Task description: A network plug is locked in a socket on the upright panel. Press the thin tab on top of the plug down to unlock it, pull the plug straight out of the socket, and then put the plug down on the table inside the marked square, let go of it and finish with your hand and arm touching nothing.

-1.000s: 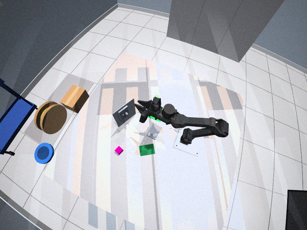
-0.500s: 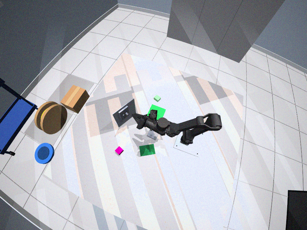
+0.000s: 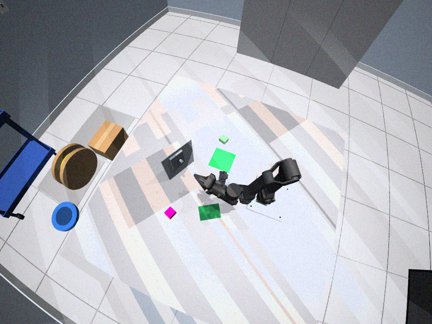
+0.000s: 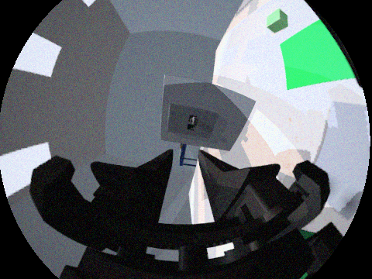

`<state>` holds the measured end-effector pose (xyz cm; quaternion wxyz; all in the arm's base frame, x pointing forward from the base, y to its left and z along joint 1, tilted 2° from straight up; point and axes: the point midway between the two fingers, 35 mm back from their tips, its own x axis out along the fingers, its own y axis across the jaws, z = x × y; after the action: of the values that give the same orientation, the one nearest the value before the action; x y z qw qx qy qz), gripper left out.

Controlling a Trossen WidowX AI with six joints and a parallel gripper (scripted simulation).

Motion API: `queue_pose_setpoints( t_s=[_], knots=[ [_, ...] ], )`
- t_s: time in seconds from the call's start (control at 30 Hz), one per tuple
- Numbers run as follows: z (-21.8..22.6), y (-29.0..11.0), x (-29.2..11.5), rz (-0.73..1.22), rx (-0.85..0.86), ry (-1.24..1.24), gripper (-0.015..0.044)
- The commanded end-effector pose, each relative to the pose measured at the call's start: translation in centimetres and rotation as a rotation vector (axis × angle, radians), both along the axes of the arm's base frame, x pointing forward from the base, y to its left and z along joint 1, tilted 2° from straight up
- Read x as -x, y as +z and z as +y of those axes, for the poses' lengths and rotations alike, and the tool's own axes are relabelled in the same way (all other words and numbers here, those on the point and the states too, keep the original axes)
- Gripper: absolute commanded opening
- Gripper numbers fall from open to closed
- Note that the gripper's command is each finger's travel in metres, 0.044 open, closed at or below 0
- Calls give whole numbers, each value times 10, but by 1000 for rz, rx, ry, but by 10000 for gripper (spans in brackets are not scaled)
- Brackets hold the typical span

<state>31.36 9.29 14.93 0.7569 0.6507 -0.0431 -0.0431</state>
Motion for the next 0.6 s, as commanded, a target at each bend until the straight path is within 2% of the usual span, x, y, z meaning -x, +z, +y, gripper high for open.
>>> queue_pose_setpoints(
  t_s=[0.0,0.23,0.57],
  knots=[
    [2,-15,13,-3,-118,-12,156],
    [2,-17,13,-6,-140,-13,156],
    [-13,-16,-26,-9,-138,-13,156]
  ],
)
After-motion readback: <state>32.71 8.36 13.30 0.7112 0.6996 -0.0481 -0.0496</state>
